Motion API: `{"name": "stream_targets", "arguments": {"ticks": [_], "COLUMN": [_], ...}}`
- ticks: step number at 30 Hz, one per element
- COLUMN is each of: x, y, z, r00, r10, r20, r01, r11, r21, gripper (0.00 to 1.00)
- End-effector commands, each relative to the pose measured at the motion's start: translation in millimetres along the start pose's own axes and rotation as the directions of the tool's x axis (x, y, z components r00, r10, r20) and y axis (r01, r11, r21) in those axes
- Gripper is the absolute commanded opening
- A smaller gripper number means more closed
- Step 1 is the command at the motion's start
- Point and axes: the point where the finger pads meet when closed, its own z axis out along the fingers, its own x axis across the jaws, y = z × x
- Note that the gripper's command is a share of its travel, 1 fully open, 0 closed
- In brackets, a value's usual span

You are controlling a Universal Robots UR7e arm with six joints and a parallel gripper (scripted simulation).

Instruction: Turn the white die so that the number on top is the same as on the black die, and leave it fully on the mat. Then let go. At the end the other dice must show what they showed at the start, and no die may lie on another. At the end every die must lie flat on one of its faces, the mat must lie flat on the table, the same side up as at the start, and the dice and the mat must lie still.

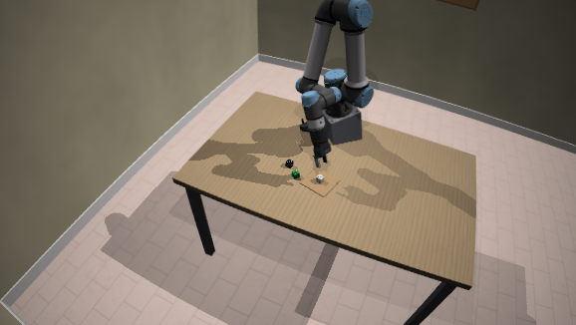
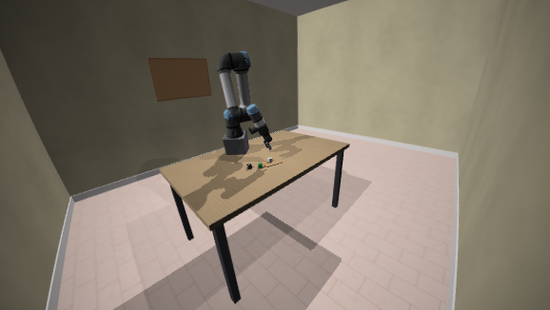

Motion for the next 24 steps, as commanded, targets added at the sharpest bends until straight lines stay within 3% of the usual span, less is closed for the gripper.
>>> {"name": "stream_targets", "arguments": {"ticks": [1, 7, 13, 24], "x": [1.3, 1.1, 0.2, -0.9], "y": [4.3, 11.1, 16.0, 19.8], "z": [0.8, 0.0, -1.9, -3.7], "r00": [1.000, 1.000, 1.000, 1.000], "r10": [0.009, 0.010, 0.006, 0.001], "r20": [-0.007, -0.007, 0.000, 0.010], "r01": [-0.008, -0.008, -0.006, -0.005], "r11": [0.991, 0.966, 0.936, 0.915], "r21": [0.130, 0.259, 0.351, 0.402], "gripper": [0.87, 0.87, 0.87, 0.87]}}
